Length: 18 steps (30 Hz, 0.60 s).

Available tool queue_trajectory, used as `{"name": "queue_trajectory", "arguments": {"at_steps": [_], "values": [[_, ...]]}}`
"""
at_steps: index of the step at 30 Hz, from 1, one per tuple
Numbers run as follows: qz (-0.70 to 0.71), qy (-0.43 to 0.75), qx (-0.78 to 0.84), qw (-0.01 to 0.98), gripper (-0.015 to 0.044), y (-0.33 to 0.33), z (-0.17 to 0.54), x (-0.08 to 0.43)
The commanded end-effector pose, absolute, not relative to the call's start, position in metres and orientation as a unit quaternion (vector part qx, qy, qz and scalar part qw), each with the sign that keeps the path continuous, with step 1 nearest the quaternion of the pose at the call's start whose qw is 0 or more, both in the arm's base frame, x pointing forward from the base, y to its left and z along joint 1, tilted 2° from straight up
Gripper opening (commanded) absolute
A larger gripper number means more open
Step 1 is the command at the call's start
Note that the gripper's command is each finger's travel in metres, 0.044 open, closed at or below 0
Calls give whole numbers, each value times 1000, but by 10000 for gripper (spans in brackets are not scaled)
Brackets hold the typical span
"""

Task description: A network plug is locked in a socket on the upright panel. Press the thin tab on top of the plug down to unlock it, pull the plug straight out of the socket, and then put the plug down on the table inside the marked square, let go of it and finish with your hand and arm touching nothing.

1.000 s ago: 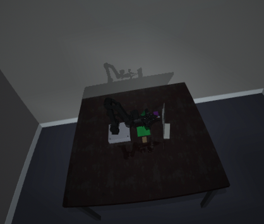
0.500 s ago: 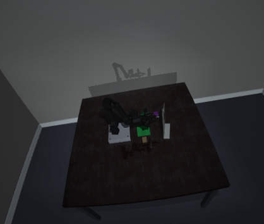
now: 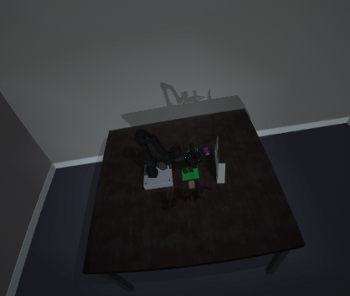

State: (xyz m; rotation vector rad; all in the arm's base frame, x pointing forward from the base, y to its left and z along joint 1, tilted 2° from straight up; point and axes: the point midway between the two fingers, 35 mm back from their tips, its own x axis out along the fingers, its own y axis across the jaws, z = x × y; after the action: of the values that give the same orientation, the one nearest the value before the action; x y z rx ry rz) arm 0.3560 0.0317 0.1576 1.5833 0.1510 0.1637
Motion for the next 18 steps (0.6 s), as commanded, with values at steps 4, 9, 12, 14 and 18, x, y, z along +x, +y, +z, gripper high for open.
{"name": "queue_trajectory", "arguments": {"at_steps": [4,9,12,14,18], "values": [[70,67,712,696,0,32,157,351],[70,67,712,696,0,32,157,348],[70,67,712,696,0,33,157,347],[70,67,712,696,0,33,157,346],[70,67,712,696,0,33,157,344]]}}
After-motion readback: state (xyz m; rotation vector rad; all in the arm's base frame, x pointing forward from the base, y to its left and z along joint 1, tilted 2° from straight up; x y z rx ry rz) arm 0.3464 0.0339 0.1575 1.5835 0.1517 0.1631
